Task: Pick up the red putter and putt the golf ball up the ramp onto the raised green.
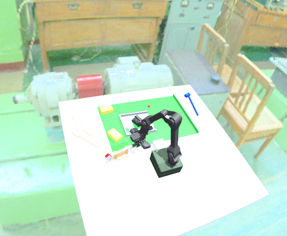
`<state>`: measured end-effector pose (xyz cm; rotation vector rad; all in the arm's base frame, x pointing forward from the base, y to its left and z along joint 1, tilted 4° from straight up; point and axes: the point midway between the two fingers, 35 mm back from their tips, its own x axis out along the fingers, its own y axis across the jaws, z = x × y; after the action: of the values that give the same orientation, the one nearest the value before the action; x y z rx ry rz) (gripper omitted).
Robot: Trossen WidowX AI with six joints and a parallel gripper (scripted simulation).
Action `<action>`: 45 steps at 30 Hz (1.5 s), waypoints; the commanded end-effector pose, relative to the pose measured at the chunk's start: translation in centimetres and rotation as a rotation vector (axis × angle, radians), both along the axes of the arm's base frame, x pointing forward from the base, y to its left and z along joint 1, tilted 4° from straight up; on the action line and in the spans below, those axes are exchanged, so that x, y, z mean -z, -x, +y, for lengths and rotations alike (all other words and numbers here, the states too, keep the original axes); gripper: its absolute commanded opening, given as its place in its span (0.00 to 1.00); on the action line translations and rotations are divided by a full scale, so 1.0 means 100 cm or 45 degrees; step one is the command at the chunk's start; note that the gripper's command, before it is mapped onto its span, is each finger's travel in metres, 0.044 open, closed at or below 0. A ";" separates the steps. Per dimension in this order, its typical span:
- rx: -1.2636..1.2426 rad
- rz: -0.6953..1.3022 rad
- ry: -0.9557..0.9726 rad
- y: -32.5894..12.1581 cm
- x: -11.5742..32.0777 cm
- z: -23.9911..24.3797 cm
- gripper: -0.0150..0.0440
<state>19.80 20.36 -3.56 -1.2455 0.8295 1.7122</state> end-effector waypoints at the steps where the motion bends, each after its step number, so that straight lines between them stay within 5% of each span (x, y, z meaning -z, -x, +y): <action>1: 0.000 0.000 0.000 0.000 0.000 0.000 0.31; 9: 0.000 -0.001 0.000 -0.002 -0.012 0.001 0.25; 21: 0.000 0.000 0.000 -0.005 -0.099 0.000 0.25; 45: 0.642 -0.016 0.139 -0.076 -0.101 -0.090 0.25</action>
<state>26.53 12.80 6.48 -1.0465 1.0874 1.3315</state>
